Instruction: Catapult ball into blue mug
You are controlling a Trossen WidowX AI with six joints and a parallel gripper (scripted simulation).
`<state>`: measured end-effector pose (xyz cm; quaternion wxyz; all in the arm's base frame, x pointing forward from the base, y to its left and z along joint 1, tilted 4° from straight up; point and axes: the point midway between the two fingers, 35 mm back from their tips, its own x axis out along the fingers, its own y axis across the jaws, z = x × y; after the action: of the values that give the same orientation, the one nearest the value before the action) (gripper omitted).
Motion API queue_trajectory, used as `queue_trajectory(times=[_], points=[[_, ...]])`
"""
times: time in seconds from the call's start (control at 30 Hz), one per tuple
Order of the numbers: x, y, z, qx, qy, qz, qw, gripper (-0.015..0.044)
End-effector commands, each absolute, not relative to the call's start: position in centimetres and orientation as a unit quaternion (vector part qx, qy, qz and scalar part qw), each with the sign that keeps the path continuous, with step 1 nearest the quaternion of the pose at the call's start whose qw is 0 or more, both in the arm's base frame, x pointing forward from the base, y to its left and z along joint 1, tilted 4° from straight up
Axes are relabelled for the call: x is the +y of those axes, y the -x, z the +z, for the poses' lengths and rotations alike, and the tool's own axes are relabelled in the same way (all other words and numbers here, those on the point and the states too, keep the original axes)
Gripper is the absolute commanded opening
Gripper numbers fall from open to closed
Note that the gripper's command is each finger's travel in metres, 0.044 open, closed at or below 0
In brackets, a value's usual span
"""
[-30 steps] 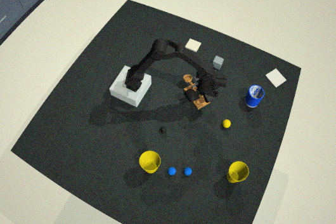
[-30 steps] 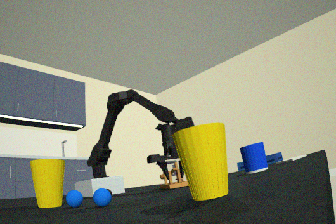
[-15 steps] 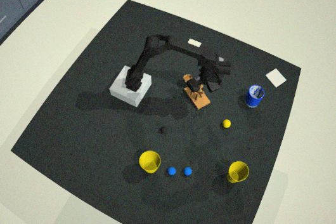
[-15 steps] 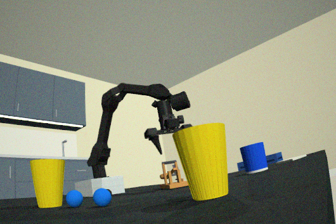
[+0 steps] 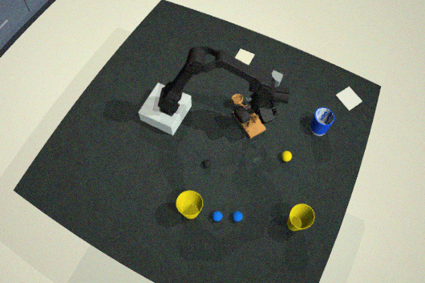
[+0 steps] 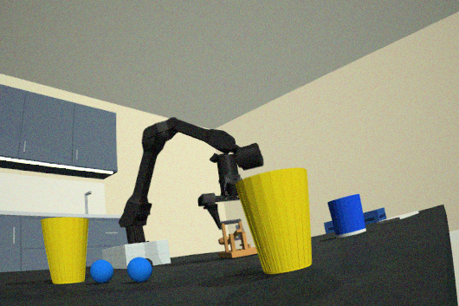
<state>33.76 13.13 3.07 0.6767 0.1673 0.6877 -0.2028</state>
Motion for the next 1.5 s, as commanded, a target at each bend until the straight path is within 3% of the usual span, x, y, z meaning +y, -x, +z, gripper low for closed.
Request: queue_trajectory(times=[0.0, 1.17, 1.47], points=[[13.2, -33.8, 2.8, 0.686, -0.170, -0.199, 0.679, 0.0440], [13.0, -33.6, -2.3, 0.686, -0.170, -0.199, 0.679, 0.0440], [13.0, -33.9, -2.0, 0.684, -0.170, -0.200, 0.681, 0.0204]])
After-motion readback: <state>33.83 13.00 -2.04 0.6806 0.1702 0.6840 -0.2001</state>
